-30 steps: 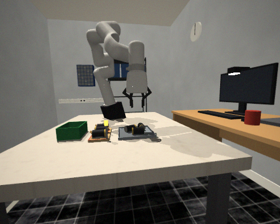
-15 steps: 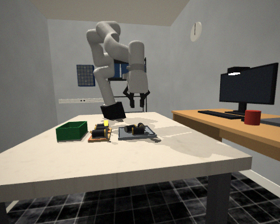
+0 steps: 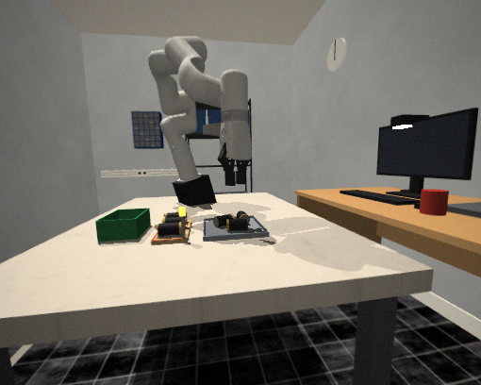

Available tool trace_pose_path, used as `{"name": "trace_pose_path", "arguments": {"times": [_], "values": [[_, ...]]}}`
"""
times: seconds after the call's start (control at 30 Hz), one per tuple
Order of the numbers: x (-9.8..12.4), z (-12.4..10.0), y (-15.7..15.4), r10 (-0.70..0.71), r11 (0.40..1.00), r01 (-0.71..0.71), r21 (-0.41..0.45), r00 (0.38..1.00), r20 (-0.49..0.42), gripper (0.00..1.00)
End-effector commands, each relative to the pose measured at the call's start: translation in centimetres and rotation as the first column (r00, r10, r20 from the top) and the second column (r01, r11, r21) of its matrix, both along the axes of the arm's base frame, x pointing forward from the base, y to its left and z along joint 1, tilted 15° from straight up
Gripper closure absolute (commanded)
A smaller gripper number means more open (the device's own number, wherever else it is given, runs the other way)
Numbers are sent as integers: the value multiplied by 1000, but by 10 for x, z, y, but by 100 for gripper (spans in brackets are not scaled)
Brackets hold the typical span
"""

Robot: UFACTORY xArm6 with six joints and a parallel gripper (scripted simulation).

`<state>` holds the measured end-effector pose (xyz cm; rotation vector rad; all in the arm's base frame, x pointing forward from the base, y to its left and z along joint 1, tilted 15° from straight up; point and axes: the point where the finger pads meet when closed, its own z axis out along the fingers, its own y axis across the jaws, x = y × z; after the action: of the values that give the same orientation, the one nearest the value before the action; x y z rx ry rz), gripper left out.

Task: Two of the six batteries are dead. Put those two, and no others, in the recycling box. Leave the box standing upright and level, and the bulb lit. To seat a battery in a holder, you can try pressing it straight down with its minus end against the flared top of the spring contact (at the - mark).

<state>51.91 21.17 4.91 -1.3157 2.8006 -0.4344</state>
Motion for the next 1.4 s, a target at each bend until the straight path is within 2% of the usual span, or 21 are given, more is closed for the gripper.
{"name": "trace_pose_path", "arguments": {"times": [0.0, 0.27, 0.33, 0.67, 0.83, 1.37], "values": [[1, 2, 1, 142, 990, -142, -8, 989, -40, 49], [1, 2, 1, 336, 940, -340, -23, 937, -94, 49], [1, 2, 1, 336, 940, -340, -23, 937, -94, 49], [1, 2, 1, 490, 867, -498, -26, 860, -142, 49], [1, 2, 1, 533, 839, -543, -25, 831, -156, 49], [1, 2, 1, 576, 809, -588, -24, 800, -171, 49]]}}
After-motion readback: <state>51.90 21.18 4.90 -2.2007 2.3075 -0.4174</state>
